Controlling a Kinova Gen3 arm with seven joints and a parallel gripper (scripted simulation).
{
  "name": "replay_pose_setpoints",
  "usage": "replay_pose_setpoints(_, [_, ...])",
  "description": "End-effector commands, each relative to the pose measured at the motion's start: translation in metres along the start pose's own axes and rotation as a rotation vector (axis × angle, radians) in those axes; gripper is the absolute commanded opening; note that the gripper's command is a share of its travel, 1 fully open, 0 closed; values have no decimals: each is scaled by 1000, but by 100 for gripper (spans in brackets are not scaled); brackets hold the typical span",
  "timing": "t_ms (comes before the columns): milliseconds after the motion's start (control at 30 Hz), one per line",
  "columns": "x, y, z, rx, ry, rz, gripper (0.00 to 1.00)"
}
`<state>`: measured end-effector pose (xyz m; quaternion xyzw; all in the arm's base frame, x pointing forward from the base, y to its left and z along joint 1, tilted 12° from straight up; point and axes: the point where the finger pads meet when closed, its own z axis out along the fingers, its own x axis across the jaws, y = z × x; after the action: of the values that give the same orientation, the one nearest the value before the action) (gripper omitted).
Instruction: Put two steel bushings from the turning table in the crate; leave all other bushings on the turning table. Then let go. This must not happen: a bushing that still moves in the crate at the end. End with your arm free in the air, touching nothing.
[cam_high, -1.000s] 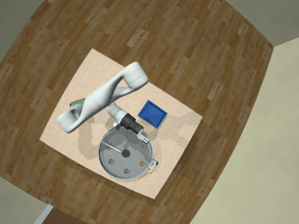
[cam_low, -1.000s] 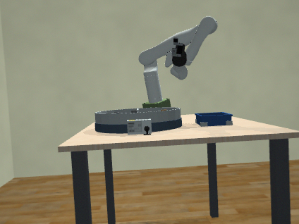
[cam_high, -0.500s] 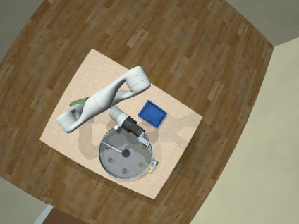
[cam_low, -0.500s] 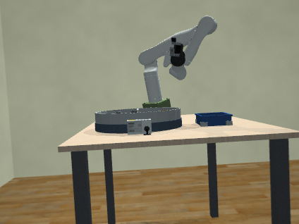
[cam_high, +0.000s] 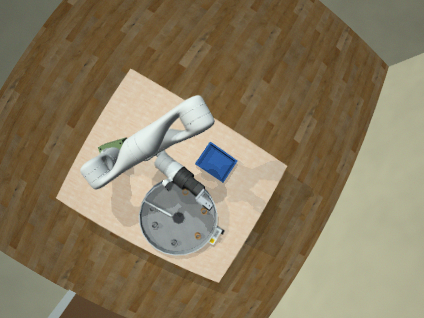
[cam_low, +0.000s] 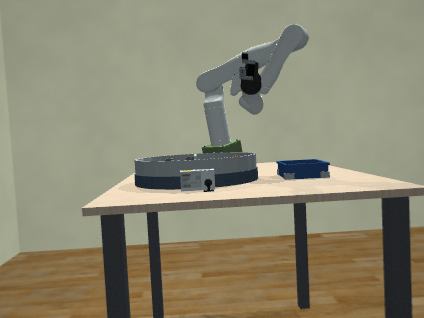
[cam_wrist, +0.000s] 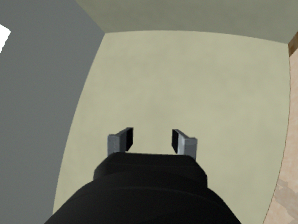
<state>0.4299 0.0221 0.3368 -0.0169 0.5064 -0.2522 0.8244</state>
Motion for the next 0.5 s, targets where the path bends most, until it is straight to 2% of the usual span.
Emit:
replay_pose_setpoints(0, [0,-1,0,-203,86,6,100])
replay_pose_setpoints(400, [0,-1,0,-203,86,6,100])
replay_pose_setpoints(433, [0,0,0,-45,10,1,100])
replay_pose_setpoints(467, [0,0,1,-87,27,2,100])
